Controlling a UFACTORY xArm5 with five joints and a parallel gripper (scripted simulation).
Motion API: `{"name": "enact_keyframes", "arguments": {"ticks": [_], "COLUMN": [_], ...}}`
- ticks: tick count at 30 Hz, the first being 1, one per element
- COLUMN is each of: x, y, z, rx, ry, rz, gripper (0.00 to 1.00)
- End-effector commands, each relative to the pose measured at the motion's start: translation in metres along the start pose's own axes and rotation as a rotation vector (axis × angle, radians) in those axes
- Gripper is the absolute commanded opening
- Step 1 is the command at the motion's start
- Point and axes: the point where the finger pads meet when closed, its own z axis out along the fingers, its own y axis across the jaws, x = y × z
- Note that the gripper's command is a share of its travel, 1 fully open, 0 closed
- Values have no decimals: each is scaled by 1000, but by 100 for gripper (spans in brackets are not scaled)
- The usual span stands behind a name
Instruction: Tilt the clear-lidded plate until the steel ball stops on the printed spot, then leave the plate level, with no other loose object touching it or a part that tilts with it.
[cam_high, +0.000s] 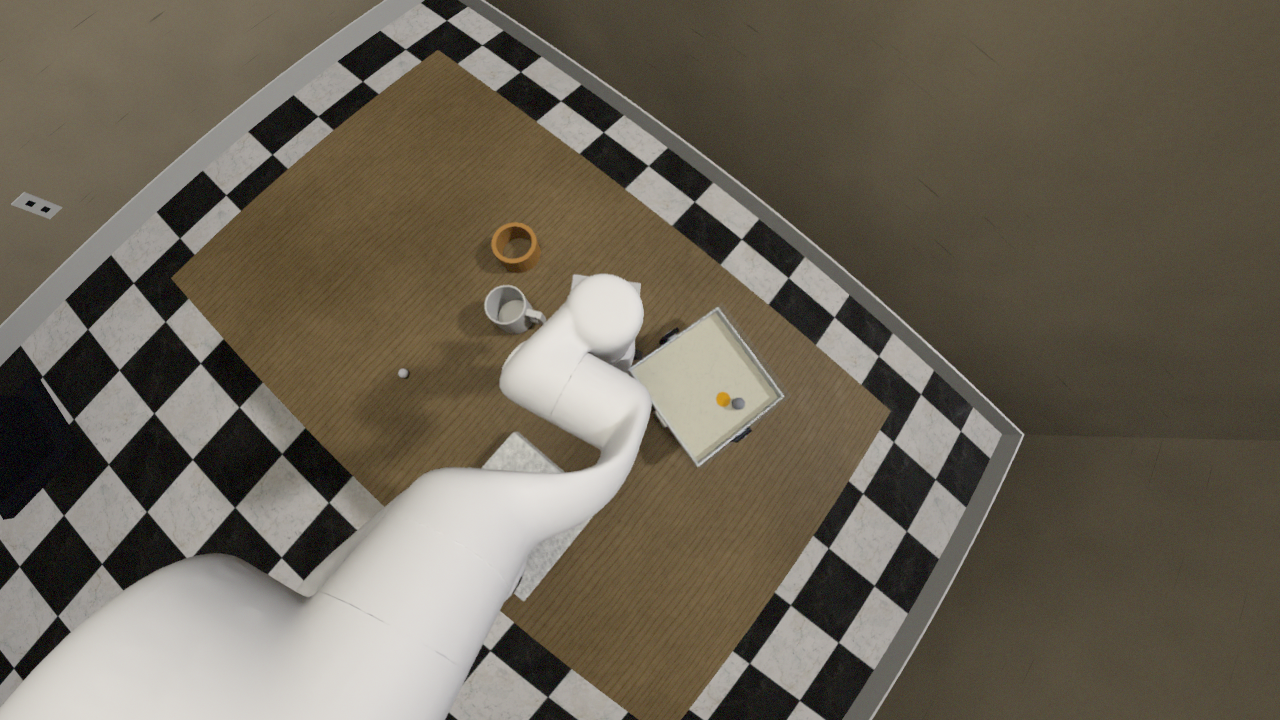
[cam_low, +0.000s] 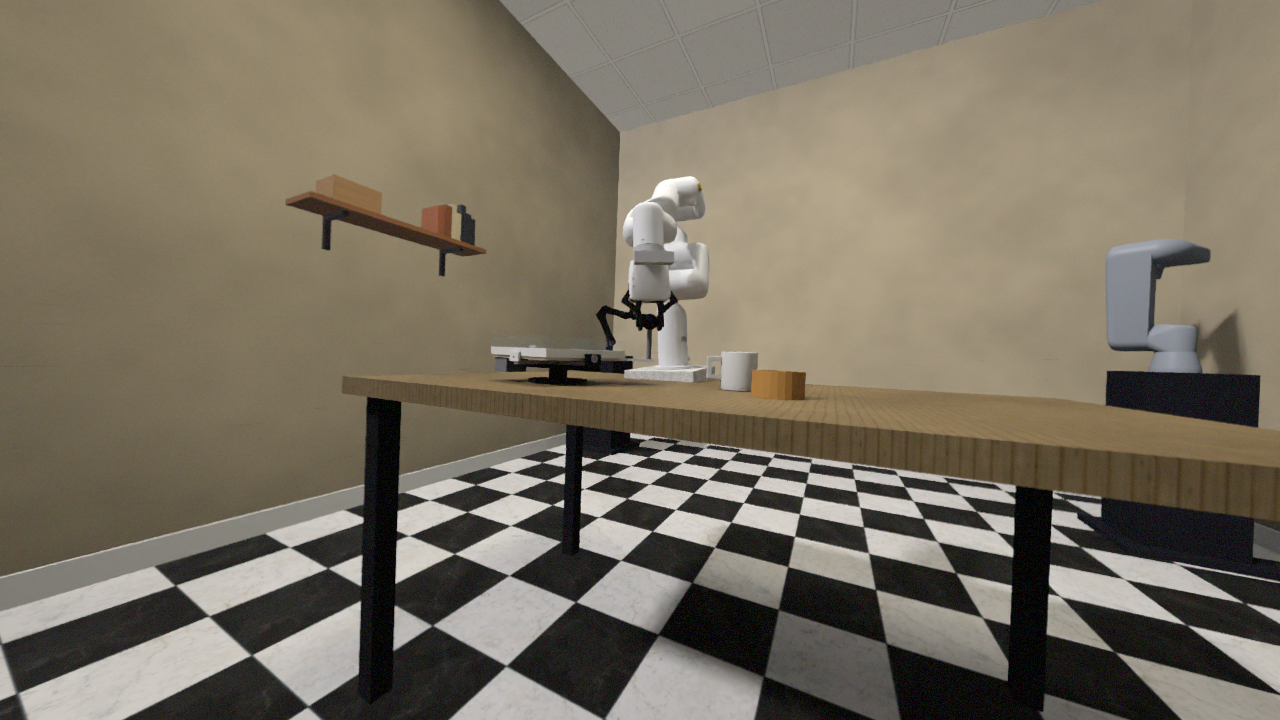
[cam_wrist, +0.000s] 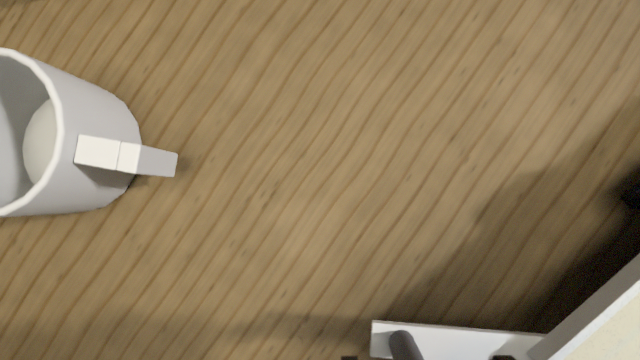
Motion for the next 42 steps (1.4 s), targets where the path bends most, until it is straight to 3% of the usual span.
{"name": "enact_keyframes", "arguments": {"ticks": [1, 42], "x": [0, -3], "y": [0, -1], "z": [0, 2], "rx": [-2, -2], "ry": [3, 3], "rz": [11, 15], "gripper": [0, 0]}}
